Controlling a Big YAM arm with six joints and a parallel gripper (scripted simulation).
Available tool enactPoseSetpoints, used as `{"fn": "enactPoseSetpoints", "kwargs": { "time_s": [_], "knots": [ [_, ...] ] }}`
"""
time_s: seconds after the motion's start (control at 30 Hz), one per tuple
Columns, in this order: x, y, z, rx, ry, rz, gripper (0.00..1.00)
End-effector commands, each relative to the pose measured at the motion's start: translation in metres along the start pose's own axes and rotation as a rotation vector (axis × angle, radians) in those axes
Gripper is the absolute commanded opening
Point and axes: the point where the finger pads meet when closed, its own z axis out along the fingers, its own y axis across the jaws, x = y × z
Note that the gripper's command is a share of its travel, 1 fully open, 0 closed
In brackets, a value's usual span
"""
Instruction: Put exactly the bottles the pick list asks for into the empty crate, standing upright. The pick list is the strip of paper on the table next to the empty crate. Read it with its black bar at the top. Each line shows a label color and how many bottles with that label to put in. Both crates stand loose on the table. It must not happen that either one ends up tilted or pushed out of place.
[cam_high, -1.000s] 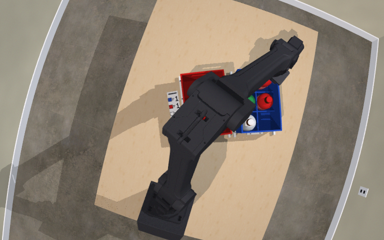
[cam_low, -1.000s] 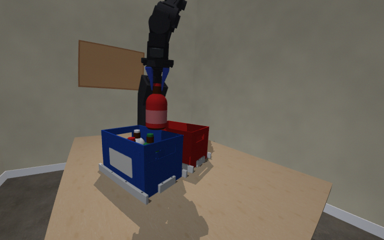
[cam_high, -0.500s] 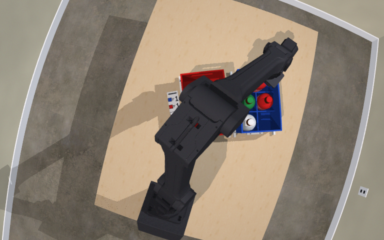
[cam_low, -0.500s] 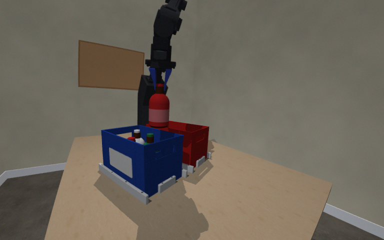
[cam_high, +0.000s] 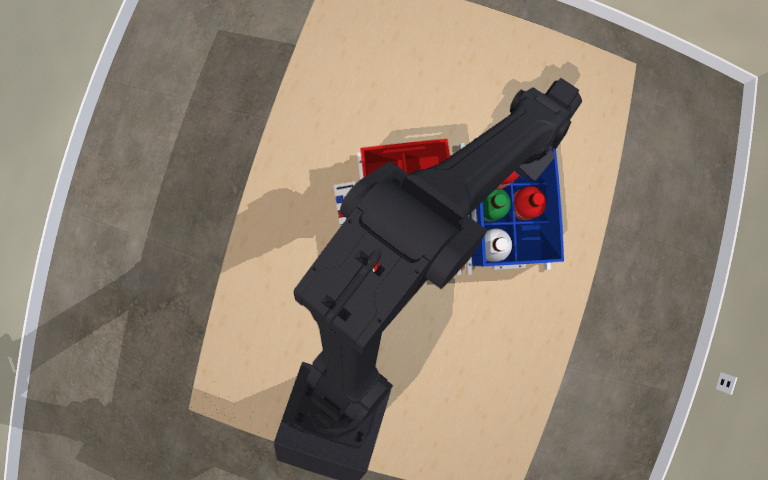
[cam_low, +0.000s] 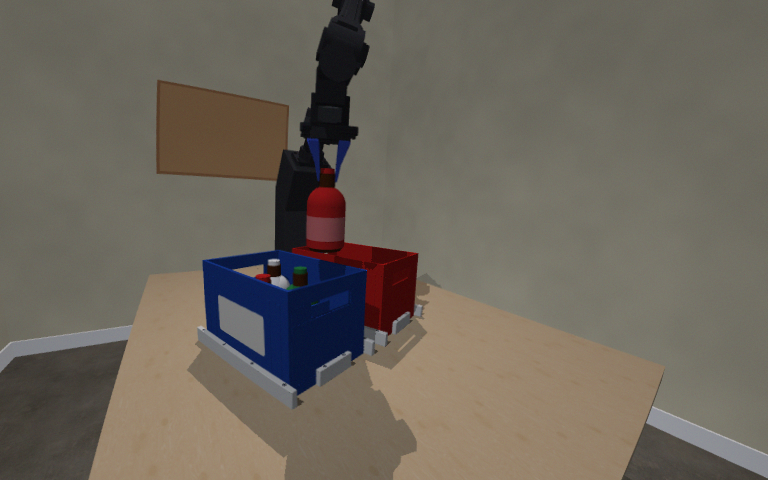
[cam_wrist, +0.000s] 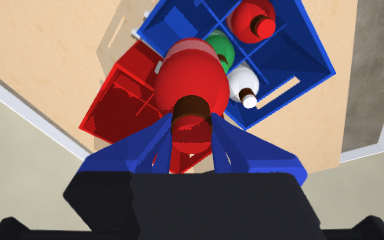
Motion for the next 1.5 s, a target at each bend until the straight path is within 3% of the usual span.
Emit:
{"fn": "enactPoseSetpoints", "kwargs": {
  "time_s": [0.0,0.2,0.23,0.3,0.4,0.53,0.6,0.77,0.8,0.87,0.97,1.1,1.17,1.33,1.37,1.47],
  "knots": [
    [-0.021,0.007,-0.037,-0.001,-0.103,0.001,0.00],
    [-0.009,0.016,-0.035,-0.006,-0.085,-0.006,0.00],
    [-0.026,0.019,-0.047,-0.010,-0.128,-0.010,0.00],
    [-0.001,0.015,-0.031,-0.005,-0.087,-0.003,0.00],
    [0.010,0.017,-0.030,-0.003,-0.066,0.001,0.00],
    [-0.002,0.024,-0.039,-0.008,-0.114,-0.008,0.00],
    [0.016,0.023,-0.030,-0.005,-0.086,-0.002,0.00],
    [0.020,0.026,-0.032,-0.005,-0.080,-0.003,0.00],
    [0.001,0.024,-0.045,-0.003,-0.127,0.003,0.00],
    [0.027,0.028,-0.028,-0.007,-0.085,-0.004,0.00],
    [0.038,0.031,-0.027,-0.006,-0.061,-0.002,0.00],
    [0.026,0.036,-0.036,-0.010,-0.113,-0.006,0.00],
    [0.043,0.032,-0.028,-0.003,-0.086,0.003,0.00],
    [0.047,0.040,-0.029,-0.008,-0.080,-0.005,0.00],
    [0.030,0.040,-0.041,-0.011,-0.122,-0.002,0.00],
    [0.057,0.042,-0.026,-0.009,-0.083,-0.005,0.00]
  ]
}}
